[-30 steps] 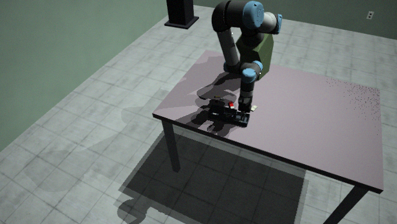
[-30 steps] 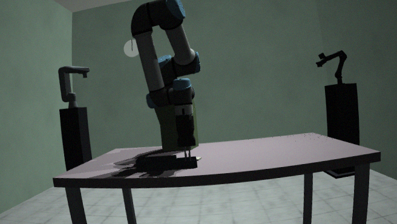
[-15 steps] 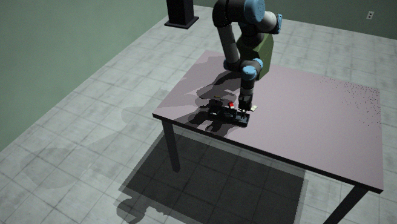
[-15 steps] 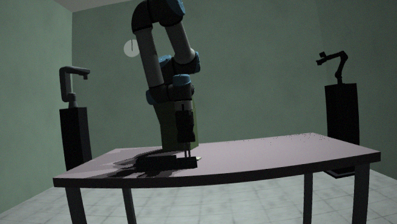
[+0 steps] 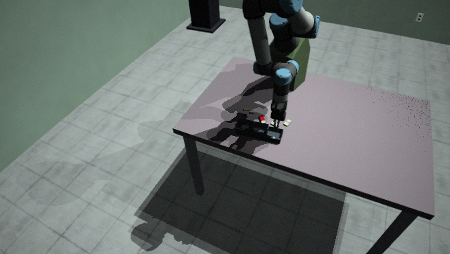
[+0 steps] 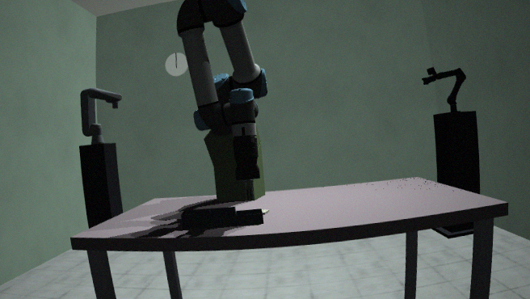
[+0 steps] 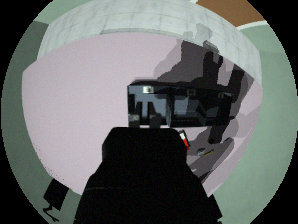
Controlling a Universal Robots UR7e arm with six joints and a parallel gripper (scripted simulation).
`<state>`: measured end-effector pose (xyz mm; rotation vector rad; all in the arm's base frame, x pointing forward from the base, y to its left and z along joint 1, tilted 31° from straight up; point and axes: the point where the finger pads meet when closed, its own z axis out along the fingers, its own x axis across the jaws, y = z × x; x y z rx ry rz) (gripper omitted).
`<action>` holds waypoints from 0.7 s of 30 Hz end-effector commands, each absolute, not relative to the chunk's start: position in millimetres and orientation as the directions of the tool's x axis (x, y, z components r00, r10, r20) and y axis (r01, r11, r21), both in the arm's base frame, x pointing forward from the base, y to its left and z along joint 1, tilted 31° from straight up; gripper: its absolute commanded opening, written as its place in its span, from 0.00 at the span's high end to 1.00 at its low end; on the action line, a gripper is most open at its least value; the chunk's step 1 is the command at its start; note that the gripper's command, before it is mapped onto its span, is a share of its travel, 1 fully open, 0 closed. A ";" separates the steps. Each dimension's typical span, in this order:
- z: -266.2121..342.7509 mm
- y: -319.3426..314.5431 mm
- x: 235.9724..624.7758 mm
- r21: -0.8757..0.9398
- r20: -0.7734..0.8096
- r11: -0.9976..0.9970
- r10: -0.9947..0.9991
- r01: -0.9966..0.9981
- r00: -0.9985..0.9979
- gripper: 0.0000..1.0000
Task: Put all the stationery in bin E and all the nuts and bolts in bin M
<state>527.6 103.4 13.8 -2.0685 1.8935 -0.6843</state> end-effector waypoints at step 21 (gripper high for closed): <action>126.9 119.9 462.5 -0.487 0.169 -0.121 -0.985 -0.865 0.043 0.69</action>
